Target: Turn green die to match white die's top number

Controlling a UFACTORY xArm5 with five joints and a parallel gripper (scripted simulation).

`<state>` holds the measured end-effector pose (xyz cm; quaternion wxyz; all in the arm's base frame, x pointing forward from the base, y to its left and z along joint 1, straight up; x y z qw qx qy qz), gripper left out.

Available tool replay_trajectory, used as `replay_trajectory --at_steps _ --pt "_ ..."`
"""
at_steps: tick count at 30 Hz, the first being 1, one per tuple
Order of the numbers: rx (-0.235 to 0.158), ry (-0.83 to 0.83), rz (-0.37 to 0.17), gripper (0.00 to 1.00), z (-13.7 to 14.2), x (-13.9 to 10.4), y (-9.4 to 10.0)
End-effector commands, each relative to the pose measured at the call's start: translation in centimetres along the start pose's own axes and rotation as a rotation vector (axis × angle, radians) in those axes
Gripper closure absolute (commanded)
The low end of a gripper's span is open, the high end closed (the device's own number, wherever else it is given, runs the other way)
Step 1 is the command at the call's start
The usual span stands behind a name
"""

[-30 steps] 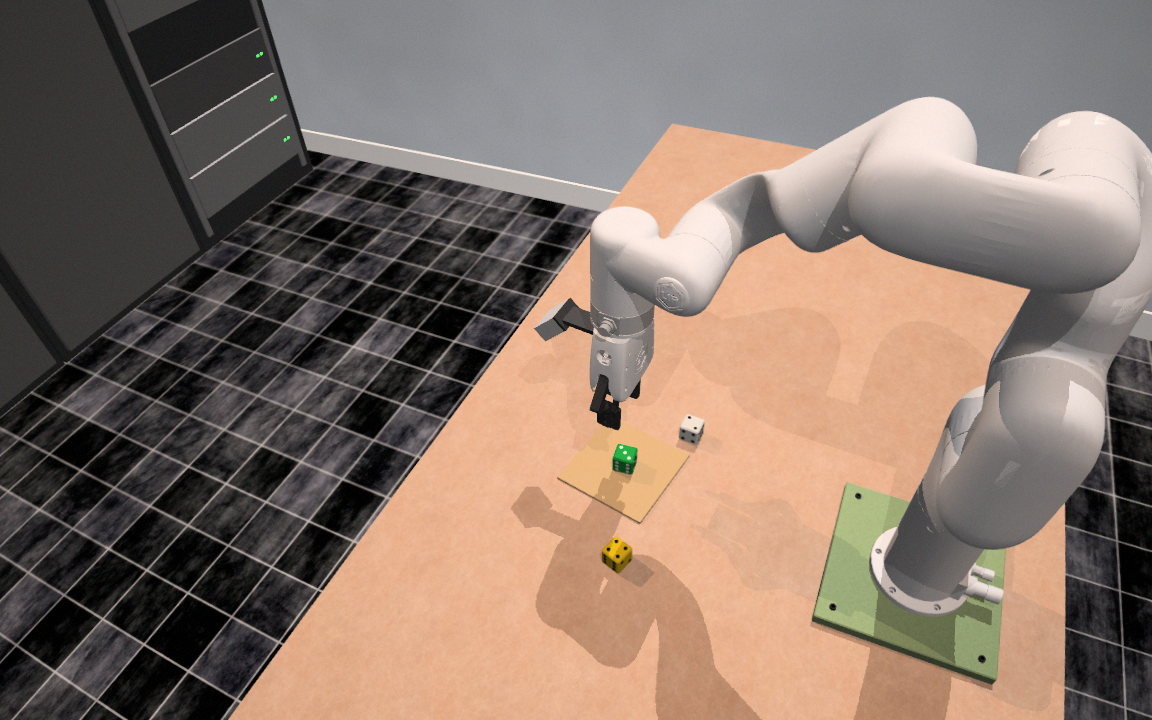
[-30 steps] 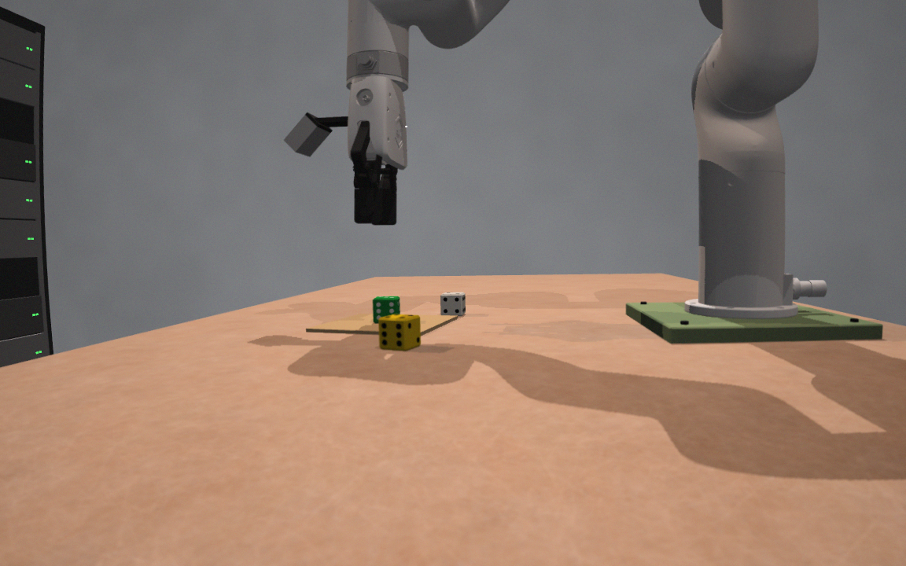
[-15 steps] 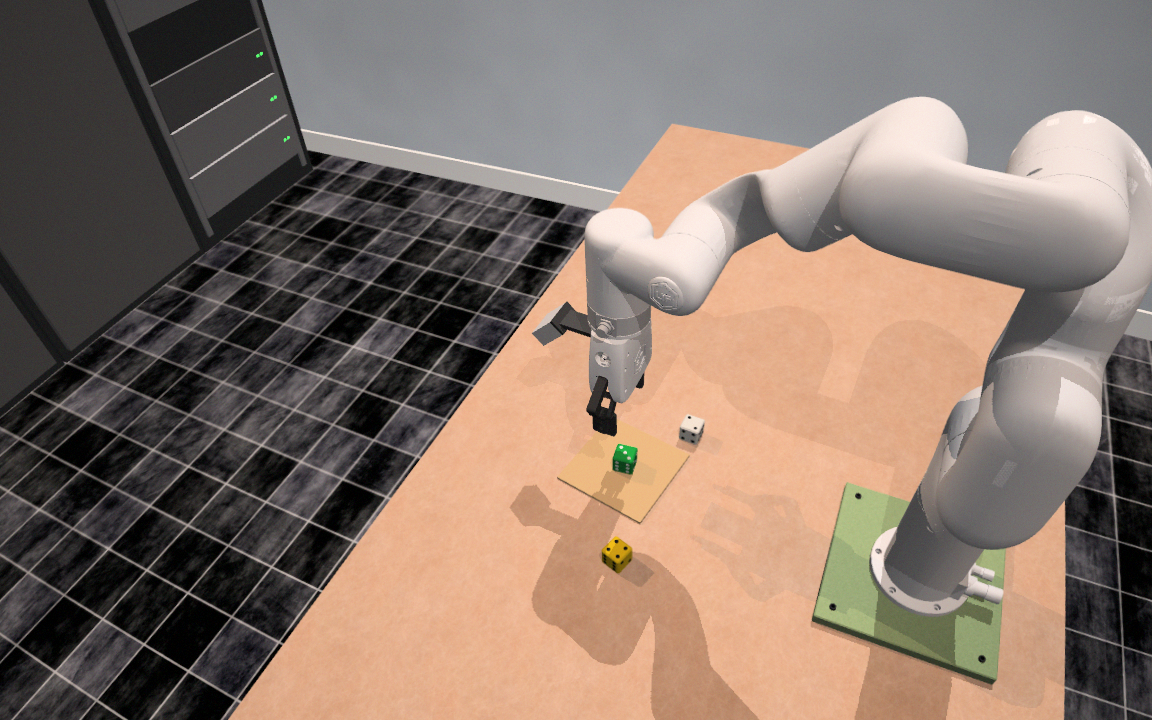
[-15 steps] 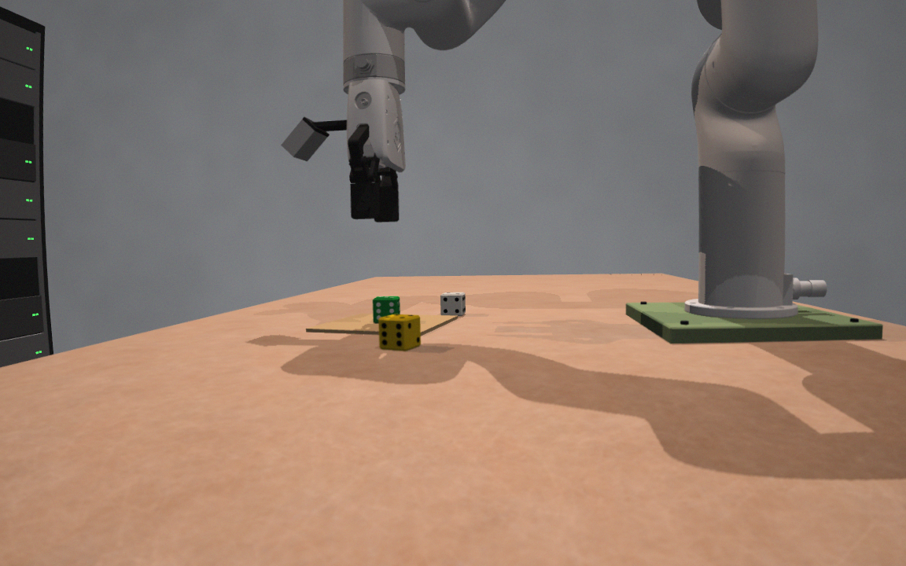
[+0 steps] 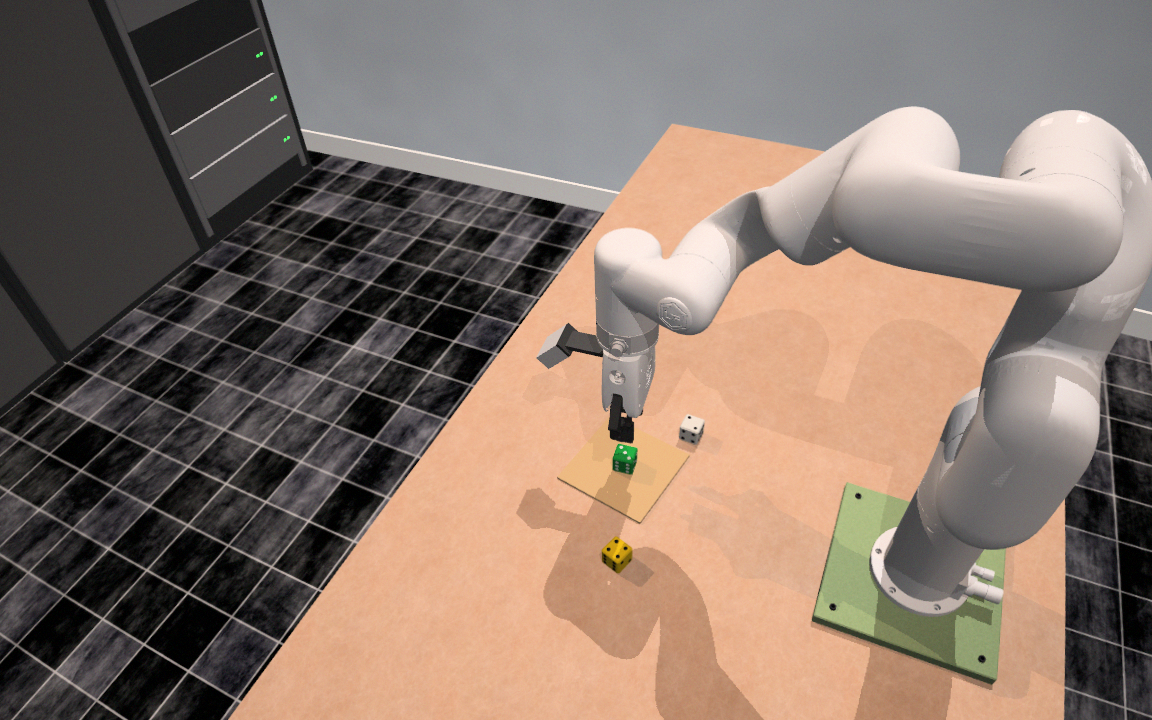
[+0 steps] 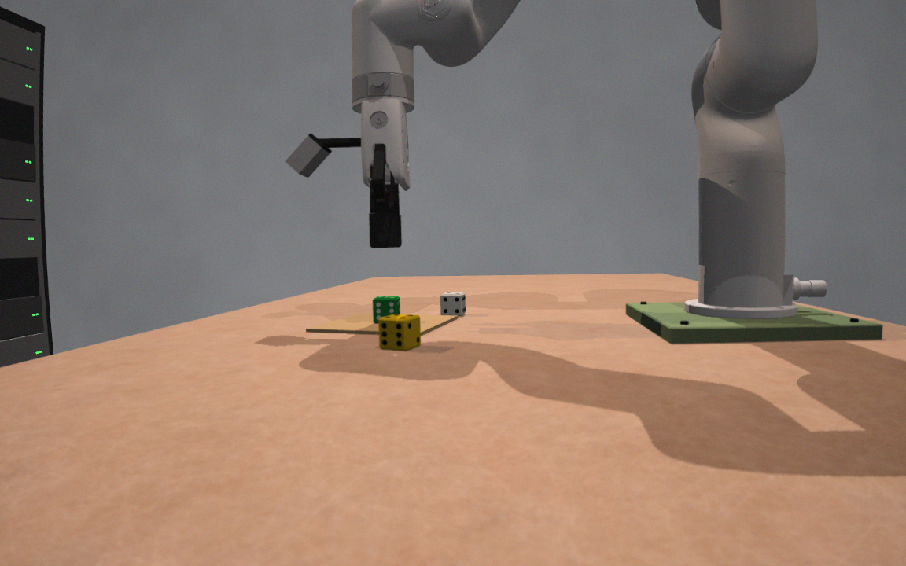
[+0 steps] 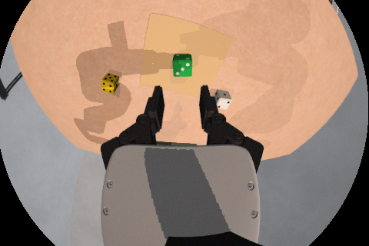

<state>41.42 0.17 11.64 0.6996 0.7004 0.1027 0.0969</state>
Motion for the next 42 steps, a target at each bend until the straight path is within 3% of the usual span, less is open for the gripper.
replay_trajectory --at_steps 1,42 --pt "-0.001 0.002 0.004 0.53 0.03 0.09 0.08" --pt "-0.001 0.002 0.004 0.53 0.04 0.09 -0.55"
Point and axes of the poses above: the point where the finger pads meet when closed, its own y axis back along the fingers, its own z axis across the jaws, x = y × z, the point moved 2 cm from there along y, back along the fingers, and after that the axes turned 6 degrees about y, right-handed, at the moved point
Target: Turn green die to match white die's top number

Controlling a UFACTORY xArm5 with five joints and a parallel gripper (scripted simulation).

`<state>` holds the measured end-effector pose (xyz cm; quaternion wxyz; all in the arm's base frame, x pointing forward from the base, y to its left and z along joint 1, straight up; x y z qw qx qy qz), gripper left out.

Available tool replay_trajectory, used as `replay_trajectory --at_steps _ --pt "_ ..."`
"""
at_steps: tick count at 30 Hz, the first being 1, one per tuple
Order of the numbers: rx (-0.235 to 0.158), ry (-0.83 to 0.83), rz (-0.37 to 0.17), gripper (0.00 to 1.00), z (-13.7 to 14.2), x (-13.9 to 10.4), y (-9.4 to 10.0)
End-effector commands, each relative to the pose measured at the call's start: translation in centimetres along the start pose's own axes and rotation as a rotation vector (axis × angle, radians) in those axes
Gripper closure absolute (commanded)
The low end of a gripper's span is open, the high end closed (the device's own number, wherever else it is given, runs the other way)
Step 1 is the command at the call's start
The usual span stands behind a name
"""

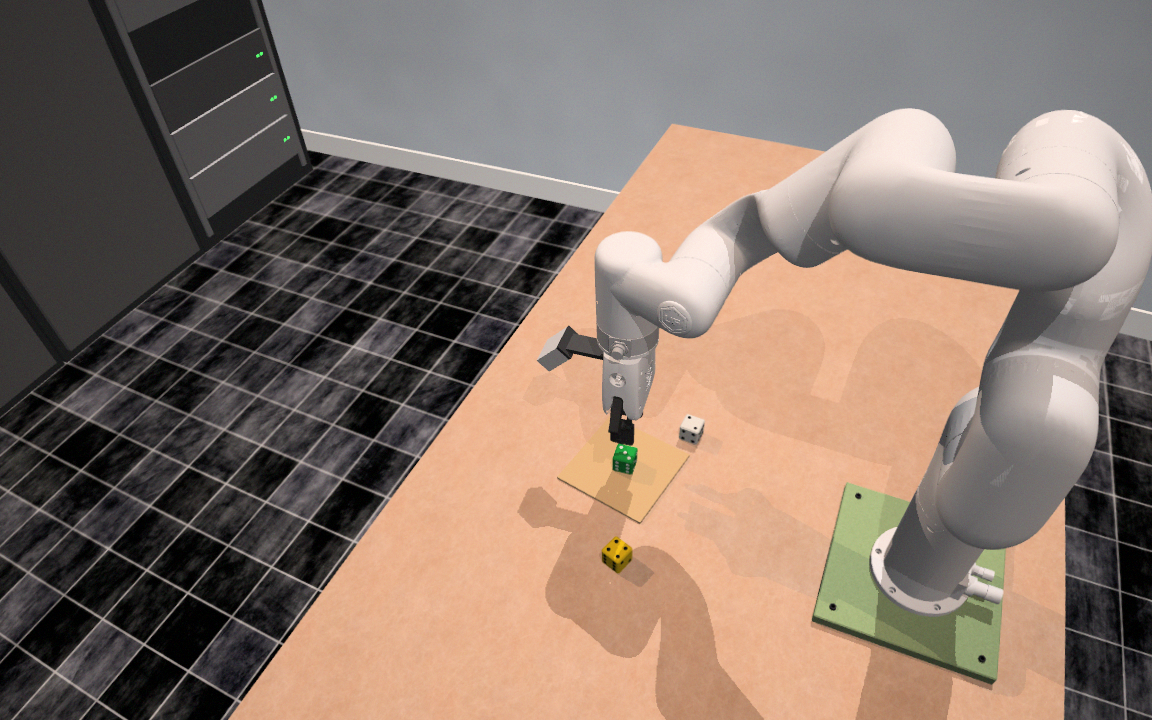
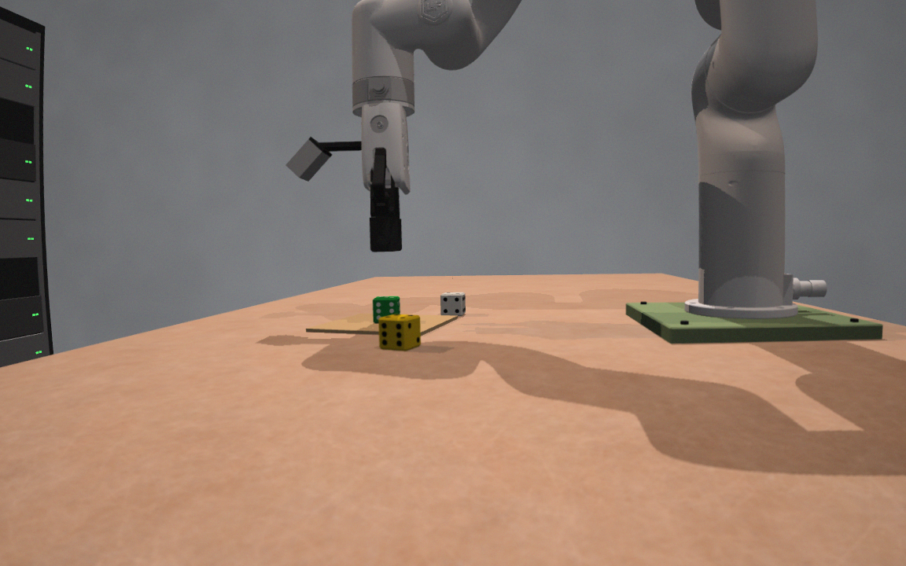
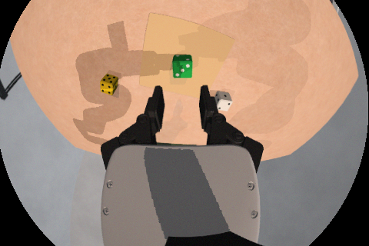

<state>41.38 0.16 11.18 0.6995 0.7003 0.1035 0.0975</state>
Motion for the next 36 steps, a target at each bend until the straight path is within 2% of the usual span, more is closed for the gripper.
replay_trajectory --at_steps 1,27,36 --pt "-0.001 0.000 0.004 0.53 0.0 0.1 -0.2" --pt "-0.001 0.000 0.004 0.53 0.1 0.1 -3.8" --pt "-0.001 0.000 0.004 0.53 0.1 0.2 -4.5"
Point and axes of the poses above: the point where the finger pads meet when closed, its own y axis back along the fingers, its own z axis across the jaws, x = y × z, the point moved 2 cm from there along y, back along the fingers, and after that the axes turned 6 degrees about y, right-handed, at the moved point
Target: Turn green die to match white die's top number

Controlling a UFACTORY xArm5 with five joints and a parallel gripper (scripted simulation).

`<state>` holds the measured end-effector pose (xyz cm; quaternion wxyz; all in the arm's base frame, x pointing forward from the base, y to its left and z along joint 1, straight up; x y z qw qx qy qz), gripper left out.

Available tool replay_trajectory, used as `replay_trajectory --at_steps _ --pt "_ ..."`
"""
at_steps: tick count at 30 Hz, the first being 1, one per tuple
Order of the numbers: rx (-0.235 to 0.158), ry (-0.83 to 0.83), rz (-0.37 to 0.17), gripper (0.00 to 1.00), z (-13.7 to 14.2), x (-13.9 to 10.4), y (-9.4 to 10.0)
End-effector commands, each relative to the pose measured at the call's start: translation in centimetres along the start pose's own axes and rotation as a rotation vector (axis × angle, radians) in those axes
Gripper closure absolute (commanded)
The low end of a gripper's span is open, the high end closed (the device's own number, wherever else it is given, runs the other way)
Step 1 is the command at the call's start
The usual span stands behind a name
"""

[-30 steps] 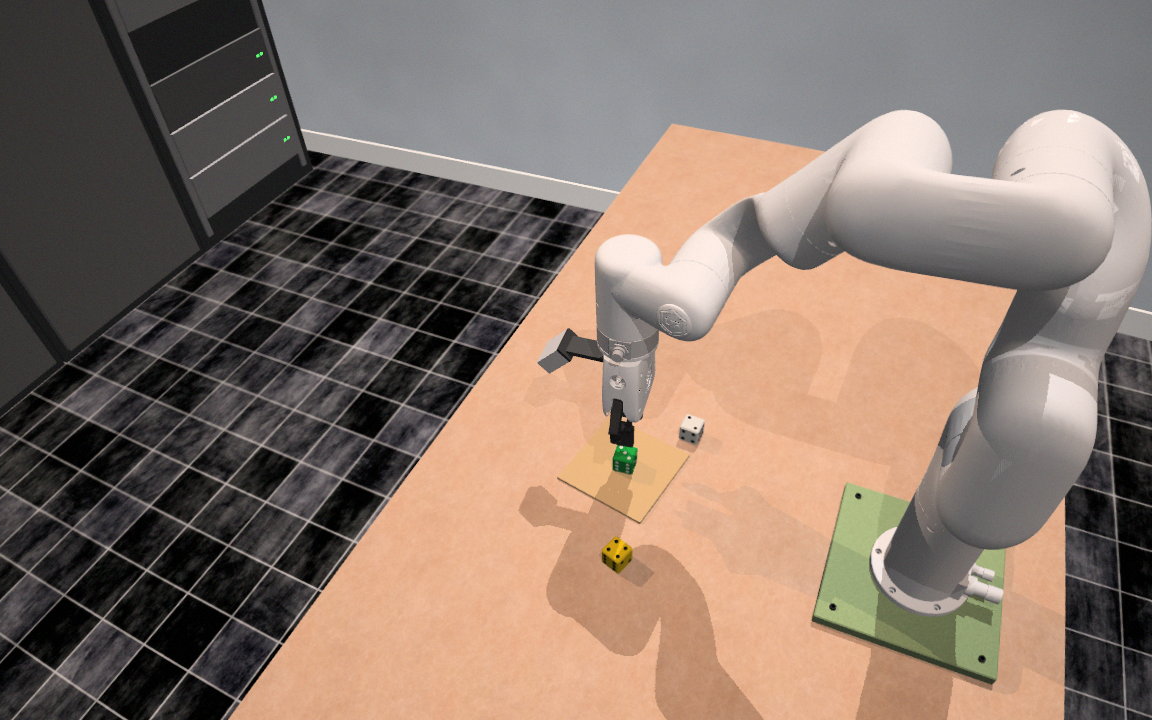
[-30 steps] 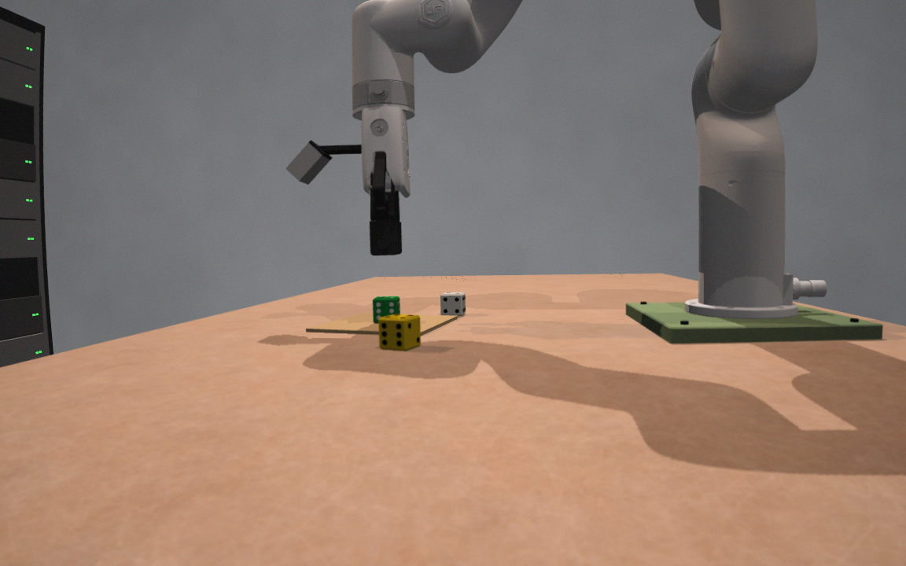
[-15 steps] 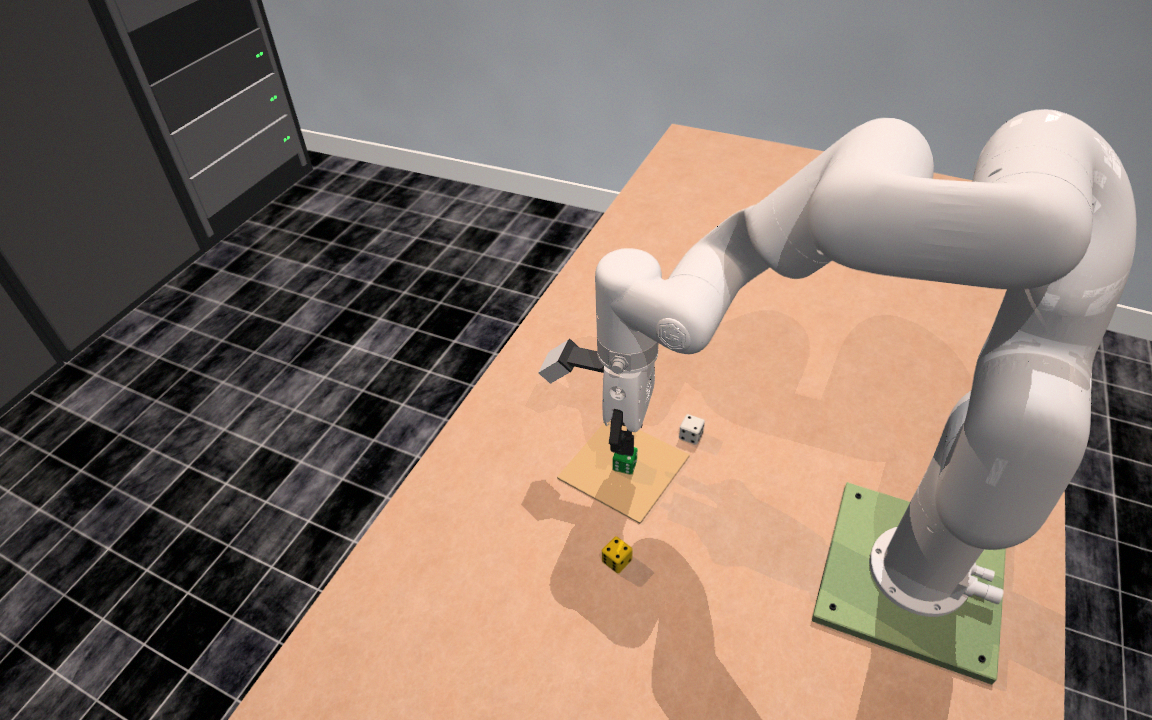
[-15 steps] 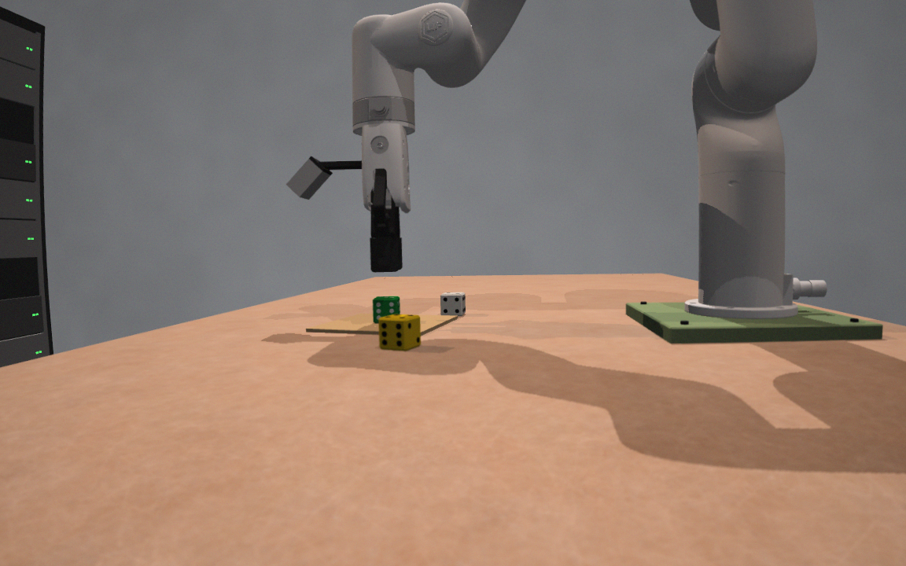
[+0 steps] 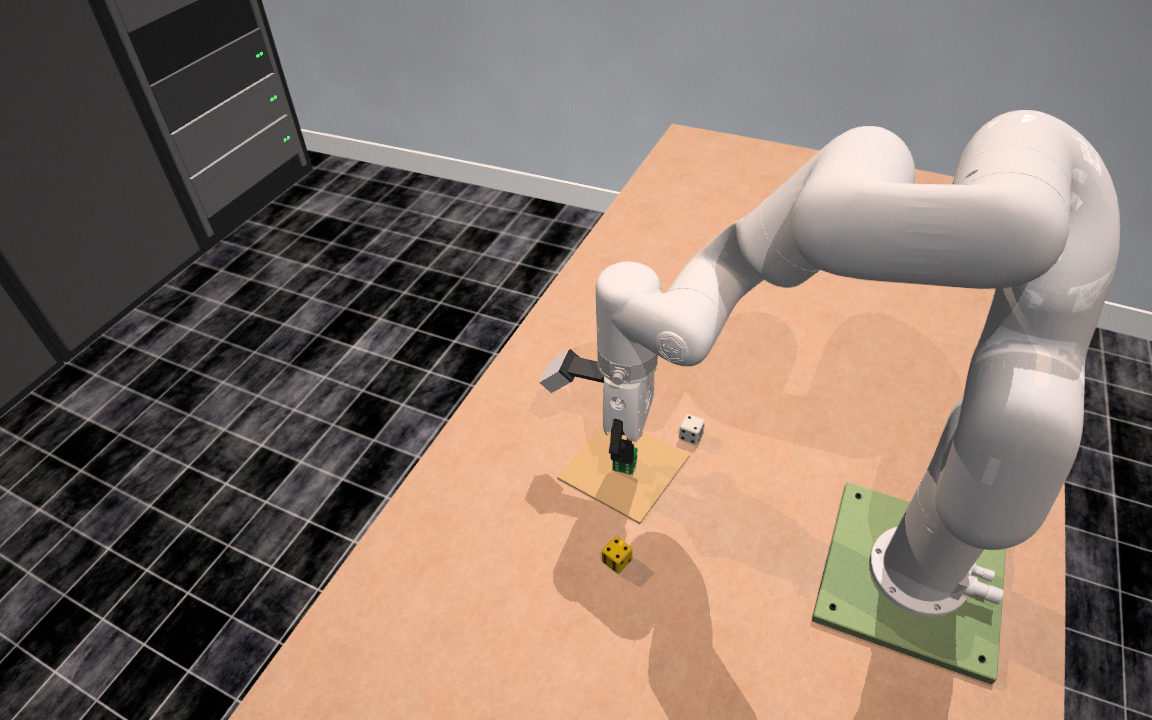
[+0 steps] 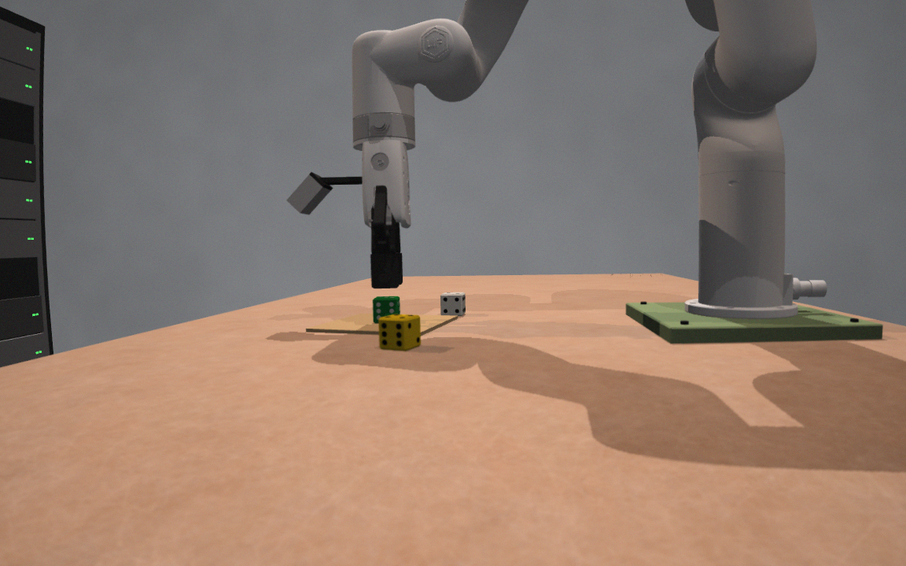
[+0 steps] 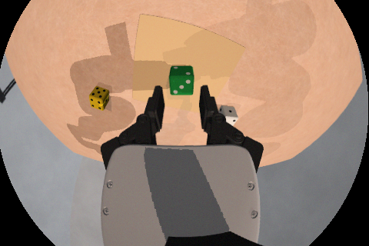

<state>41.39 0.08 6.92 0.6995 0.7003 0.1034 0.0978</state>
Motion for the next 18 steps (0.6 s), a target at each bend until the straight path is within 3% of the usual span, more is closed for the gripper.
replay_trajectory --at_steps 1,18 --pt "-0.001 0.000 0.004 0.53 0.05 0.14 -0.27" --pt "-0.001 0.000 0.004 0.53 0.05 0.14 -0.52"
Point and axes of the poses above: the point where the finger pads meet when closed, its own y axis back along the fingers, its own z axis across the jaws, x = y × z, the point moved 2 cm from there along y, back along the fingers, and after that the axes turned 6 degrees about y, right-handed, at the moved point
